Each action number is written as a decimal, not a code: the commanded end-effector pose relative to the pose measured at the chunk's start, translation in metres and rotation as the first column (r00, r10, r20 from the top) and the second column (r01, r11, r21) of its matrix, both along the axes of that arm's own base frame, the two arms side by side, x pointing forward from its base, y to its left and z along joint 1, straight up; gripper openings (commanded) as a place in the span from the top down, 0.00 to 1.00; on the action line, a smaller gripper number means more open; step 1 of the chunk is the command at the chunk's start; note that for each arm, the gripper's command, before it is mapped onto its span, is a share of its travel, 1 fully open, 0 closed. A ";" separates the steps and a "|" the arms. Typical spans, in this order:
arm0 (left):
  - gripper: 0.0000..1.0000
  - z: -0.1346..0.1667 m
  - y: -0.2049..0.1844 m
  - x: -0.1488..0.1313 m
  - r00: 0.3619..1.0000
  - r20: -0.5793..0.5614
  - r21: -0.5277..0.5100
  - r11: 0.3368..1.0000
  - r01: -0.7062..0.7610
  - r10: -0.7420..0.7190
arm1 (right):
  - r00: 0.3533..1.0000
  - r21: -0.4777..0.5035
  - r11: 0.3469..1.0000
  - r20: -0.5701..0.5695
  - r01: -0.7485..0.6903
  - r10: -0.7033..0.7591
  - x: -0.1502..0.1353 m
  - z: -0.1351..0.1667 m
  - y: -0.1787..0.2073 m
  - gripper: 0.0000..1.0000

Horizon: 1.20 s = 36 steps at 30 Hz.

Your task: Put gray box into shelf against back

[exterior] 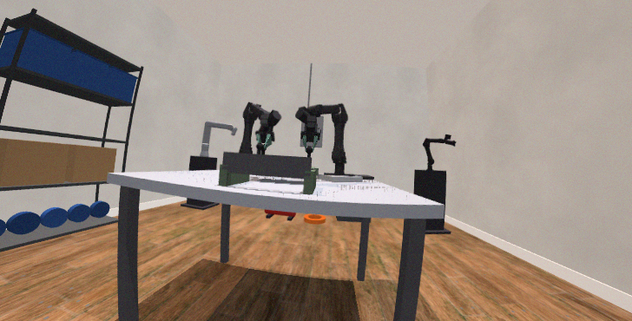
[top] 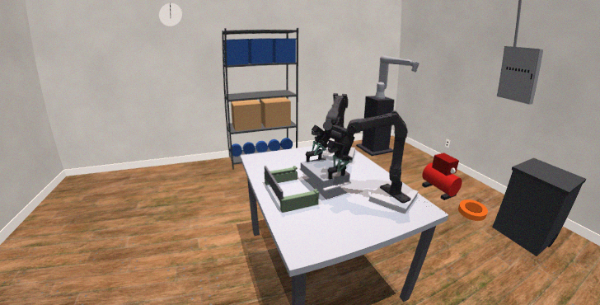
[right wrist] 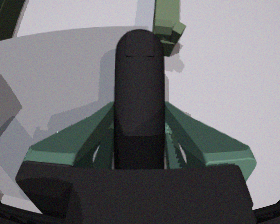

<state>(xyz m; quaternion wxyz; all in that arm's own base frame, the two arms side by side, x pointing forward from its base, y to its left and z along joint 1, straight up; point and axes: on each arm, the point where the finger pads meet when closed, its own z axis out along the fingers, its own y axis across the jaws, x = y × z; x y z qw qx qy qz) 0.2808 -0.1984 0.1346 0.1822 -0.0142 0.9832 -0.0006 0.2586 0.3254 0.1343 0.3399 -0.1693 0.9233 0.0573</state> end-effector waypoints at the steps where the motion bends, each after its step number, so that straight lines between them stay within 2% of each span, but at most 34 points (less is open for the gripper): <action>1: 0.86 0.058 -0.005 0.011 0.992 0.124 -0.058 0.998 0.025 -0.017 | 0.992 0.080 0.997 0.123 -0.001 -0.008 0.009 0.069 0.006 0.86; 3: 0.86 0.058 -0.009 0.022 0.988 0.156 -0.084 0.996 0.035 -0.022 | 0.990 0.115 0.993 0.129 0.038 -0.053 0.009 0.068 0.009 0.86; 7: 0.86 0.057 -0.016 0.016 0.984 0.167 -0.087 0.993 0.076 -0.060 | 0.987 0.143 0.987 0.135 0.067 -0.086 0.001 0.070 0.010 0.86; 15: 0.86 0.058 -0.012 0.016 0.985 0.165 -0.087 0.994 0.061 -0.046 | 0.989 0.134 0.990 0.139 0.033 -0.052 -0.001 0.071 0.013 0.86; 16: 0.86 0.052 -0.010 0.016 0.987 0.154 -0.077 0.995 0.059 -0.047 | 0.989 0.119 0.992 0.132 0.043 -0.059 0.001 0.064 0.010 0.86; 20: 0.86 0.060 -0.010 0.017 0.984 0.170 -0.089 0.994 0.066 -0.050 | 0.988 0.138 0.989 0.138 0.045 -0.064 -0.003 0.071 0.011 0.86; 23: 0.86 0.055 -0.009 0.016 0.985 0.161 -0.079 0.994 0.073 -0.059 | 0.988 0.139 0.989 0.136 0.057 -0.076 -0.005 0.071 0.010 0.86; 25: 0.86 0.039 -0.002 0.007 0.990 0.126 -0.050 0.996 0.078 -0.071 | 0.987 0.143 0.987 0.133 0.068 -0.088 -0.007 0.071 0.009 0.86; 28: 0.86 0.059 -0.010 0.014 0.983 0.170 -0.087 0.993 0.079 -0.063 | 0.988 0.140 0.989 0.136 0.052 -0.071 -0.006 0.071 0.011 0.86; 32: 0.86 0.059 -0.008 0.017 0.984 0.169 -0.086 0.994 0.070 -0.055 | 0.988 0.140 0.989 0.136 0.050 -0.070 -0.007 0.071 0.012 0.86; 33: 0.86 0.052 -0.008 0.015 0.986 0.155 -0.074 0.994 0.076 -0.064 | 0.988 0.122 0.990 0.129 0.064 -0.080 -0.005 0.063 0.009 0.86; 36: 0.86 0.060 -0.007 0.016 0.983 0.173 -0.086 0.993 0.081 -0.065 | 0.987 0.141 0.988 0.133 0.066 -0.085 -0.009 0.071 0.010 0.86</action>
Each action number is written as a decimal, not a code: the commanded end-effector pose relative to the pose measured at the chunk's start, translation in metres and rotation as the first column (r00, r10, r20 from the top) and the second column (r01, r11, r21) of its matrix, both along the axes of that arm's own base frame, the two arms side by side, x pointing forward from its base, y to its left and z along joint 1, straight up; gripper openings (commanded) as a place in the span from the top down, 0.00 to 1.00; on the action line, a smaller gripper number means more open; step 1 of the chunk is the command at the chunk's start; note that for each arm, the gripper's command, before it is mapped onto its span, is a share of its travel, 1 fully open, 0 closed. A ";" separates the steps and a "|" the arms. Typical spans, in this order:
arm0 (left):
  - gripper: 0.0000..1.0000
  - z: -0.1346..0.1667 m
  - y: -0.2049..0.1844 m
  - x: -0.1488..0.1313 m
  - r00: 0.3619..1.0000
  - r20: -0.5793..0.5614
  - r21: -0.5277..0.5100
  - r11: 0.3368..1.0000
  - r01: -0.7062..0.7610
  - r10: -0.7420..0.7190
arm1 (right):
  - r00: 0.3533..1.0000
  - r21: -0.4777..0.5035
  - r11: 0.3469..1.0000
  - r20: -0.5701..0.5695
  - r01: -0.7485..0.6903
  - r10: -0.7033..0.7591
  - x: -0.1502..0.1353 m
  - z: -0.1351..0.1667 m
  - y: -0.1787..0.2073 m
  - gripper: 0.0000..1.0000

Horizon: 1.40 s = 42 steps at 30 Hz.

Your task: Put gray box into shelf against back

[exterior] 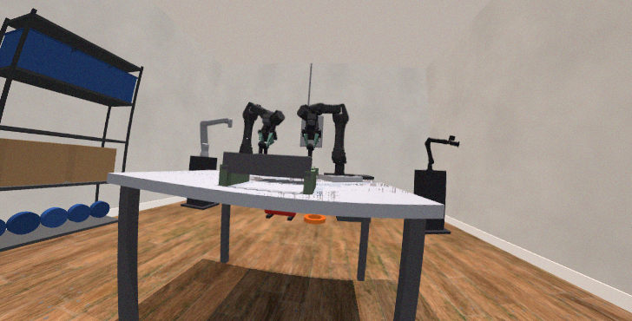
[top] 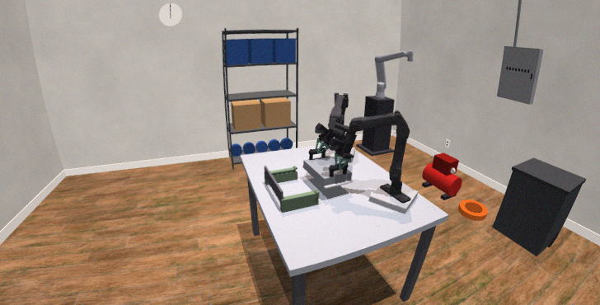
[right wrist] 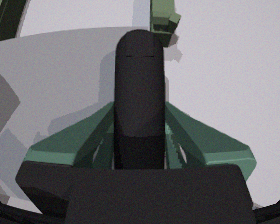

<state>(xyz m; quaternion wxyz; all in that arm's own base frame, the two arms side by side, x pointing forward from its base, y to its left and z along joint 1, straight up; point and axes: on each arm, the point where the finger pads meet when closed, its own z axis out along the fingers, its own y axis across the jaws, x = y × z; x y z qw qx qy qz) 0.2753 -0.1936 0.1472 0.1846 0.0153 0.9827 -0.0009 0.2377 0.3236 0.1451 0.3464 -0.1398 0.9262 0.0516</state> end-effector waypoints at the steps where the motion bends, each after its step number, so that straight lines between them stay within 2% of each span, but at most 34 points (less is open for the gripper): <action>1: 0.86 0.047 -0.013 0.020 0.987 0.161 -0.104 0.994 0.034 -0.017 | 0.991 0.122 0.992 0.132 0.013 -0.029 0.011 0.060 0.012 0.86; 3: 0.86 0.031 -0.005 0.015 0.992 0.128 -0.073 0.997 0.031 -0.022 | 0.991 0.127 0.992 0.129 0.025 -0.041 0.009 0.059 0.011 0.86; 7: 0.86 0.048 -0.014 0.019 0.986 0.163 -0.105 0.994 0.041 -0.024 | 0.991 0.124 0.992 0.132 0.010 -0.026 0.008 0.060 0.013 0.86; 13: 0.86 0.047 -0.013 0.019 0.986 0.162 -0.103 0.994 0.041 -0.024 | 0.991 0.124 0.992 0.131 0.013 -0.029 0.007 0.060 0.013 0.86; 14: 0.86 0.037 -0.011 0.017 0.989 0.141 -0.083 0.996 0.046 -0.034 | 0.992 0.106 0.994 0.123 0.026 -0.039 0.006 0.052 0.010 0.86; 15: 0.86 0.047 -0.012 0.019 0.986 0.163 -0.101 0.994 0.049 -0.032 | 0.991 0.125 0.992 0.129 0.027 -0.043 0.005 0.059 0.011 0.86; 17: 0.86 0.032 -0.006 0.012 0.990 0.131 -0.072 0.996 0.052 -0.042 | 0.990 0.130 0.991 0.126 0.041 -0.058 0.004 0.059 0.010 0.86; 21: 0.86 0.048 -0.013 0.018 0.986 0.165 -0.102 0.993 0.053 -0.035 | 0.991 0.127 0.992 0.129 0.025 -0.042 0.003 0.059 0.012 0.86; 27: 0.86 0.047 -0.011 0.019 0.986 0.164 -0.098 0.993 0.058 -0.042 | 0.990 0.128 0.991 0.126 0.041 -0.057 0.000 0.059 0.011 0.86; 28: 0.86 0.037 -0.009 0.015 0.989 0.145 -0.083 0.995 0.054 -0.041 | 0.991 0.127 0.991 0.127 0.031 -0.048 0.001 0.058 0.012 0.86; 30: 0.86 0.037 -0.009 0.015 0.989 0.145 -0.083 0.995 0.054 -0.041 | 0.991 0.127 0.991 0.127 0.031 -0.048 0.001 0.058 0.012 0.86; 31: 0.86 0.021 -0.006 0.011 0.992 0.119 -0.062 0.997 0.054 -0.046 | 0.991 0.117 0.992 0.124 0.044 -0.058 0.005 0.050 0.010 0.86; 35: 0.86 0.045 -0.009 0.020 0.985 0.167 -0.101 0.994 0.051 -0.033 | 0.989 0.129 0.990 0.128 0.051 -0.068 0.008 0.056 0.008 0.86; 38: 0.86 0.038 -0.008 0.018 0.987 0.157 -0.094 0.994 0.049 -0.034 | 0.989 0.131 0.990 0.129 0.052 -0.069 0.009 0.054 0.008 0.86; 39: 0.86 0.019 -0.003 0.010 0.992 0.120 -0.063 0.997 0.053 -0.045 | 0.989 0.132 0.990 0.129 0.050 -0.067 0.008 0.054 0.009 0.86; 42: 0.86 0.039 -0.008 0.020 0.986 0.162 -0.097 0.994 0.049 -0.032 | 0.990 0.128 0.990 0.128 0.051 -0.068 0.008 0.053 0.008 0.86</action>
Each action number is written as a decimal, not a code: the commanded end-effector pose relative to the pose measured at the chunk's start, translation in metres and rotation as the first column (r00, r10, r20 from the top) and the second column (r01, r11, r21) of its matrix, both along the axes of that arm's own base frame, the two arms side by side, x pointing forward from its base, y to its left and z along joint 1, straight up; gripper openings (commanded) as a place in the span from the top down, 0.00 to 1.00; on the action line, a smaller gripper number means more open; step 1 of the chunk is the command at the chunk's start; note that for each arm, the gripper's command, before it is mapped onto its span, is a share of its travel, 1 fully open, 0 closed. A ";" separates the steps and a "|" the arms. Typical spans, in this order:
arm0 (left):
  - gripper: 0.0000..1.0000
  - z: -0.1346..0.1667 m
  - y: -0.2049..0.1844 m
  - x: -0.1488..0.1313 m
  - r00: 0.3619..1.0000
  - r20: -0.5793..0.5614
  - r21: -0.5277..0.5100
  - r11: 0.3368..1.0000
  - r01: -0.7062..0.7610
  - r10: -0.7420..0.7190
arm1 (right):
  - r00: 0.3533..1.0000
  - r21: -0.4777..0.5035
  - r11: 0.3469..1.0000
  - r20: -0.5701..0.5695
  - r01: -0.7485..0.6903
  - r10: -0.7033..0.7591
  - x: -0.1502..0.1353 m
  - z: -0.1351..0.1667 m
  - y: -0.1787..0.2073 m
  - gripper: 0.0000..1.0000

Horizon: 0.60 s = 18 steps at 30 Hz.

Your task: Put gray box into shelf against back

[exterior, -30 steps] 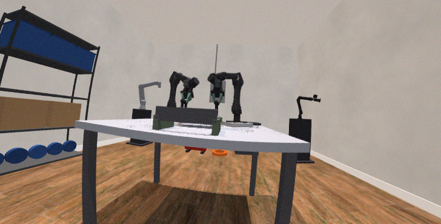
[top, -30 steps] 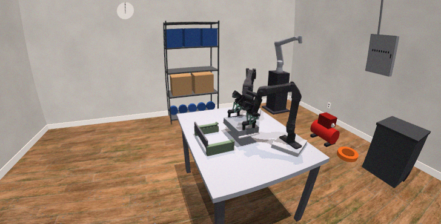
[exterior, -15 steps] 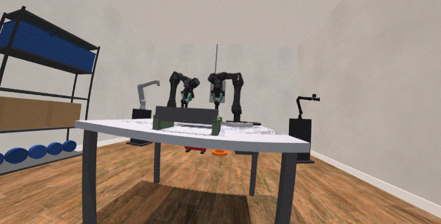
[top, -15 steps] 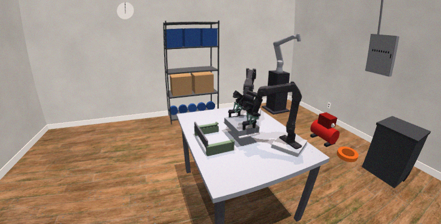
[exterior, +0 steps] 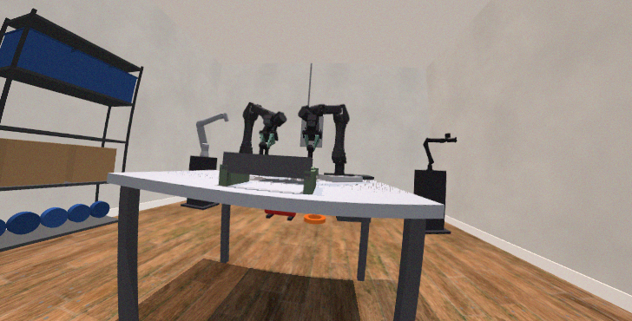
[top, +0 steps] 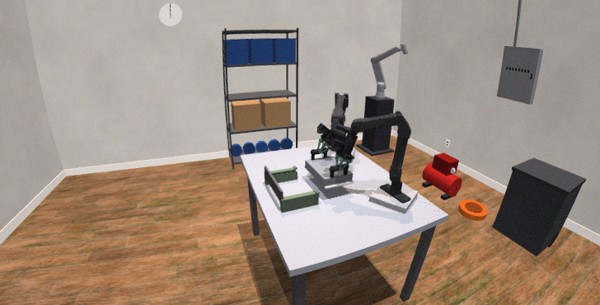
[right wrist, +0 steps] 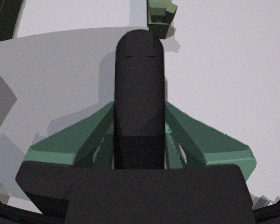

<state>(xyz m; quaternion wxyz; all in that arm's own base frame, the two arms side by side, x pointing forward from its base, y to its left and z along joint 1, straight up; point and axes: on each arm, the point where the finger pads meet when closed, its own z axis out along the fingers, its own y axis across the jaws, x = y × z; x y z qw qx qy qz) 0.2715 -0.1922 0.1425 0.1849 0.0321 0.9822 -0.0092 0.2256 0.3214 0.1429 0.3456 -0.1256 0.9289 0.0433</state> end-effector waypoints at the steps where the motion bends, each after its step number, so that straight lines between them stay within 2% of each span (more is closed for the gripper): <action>1: 0.86 0.046 -0.010 0.024 0.987 0.163 -0.098 0.995 0.012 0.004 | 0.990 0.131 0.991 0.135 0.018 -0.036 0.021 0.055 0.011 0.86; 5: 0.86 0.045 -0.010 0.024 0.987 0.160 -0.095 0.995 0.011 0.004 | 0.990 0.129 0.991 0.134 0.018 -0.036 0.021 0.054 0.010 0.86; 6: 0.86 0.025 -0.007 0.018 0.992 0.125 -0.065 0.998 0.015 -0.006 | 0.992 0.099 0.995 0.123 0.012 -0.024 0.017 0.039 0.009 0.86; 7: 0.86 0.023 -0.003 0.016 0.992 0.123 -0.063 0.998 0.008 0.000 | 0.992 0.097 0.995 0.122 0.018 -0.030 0.017 0.037 0.005 0.86; 11: 0.86 0.041 -0.009 0.024 0.987 0.160 -0.095 0.995 0.012 0.003 | 0.990 0.126 0.992 0.133 0.019 -0.036 0.021 0.049 0.010 0.86; 18: 0.86 0.042 -0.009 0.024 0.987 0.161 -0.096 0.995 0.011 0.005 | 0.991 0.129 0.992 0.134 0.012 -0.030 0.018 0.051 0.012 0.86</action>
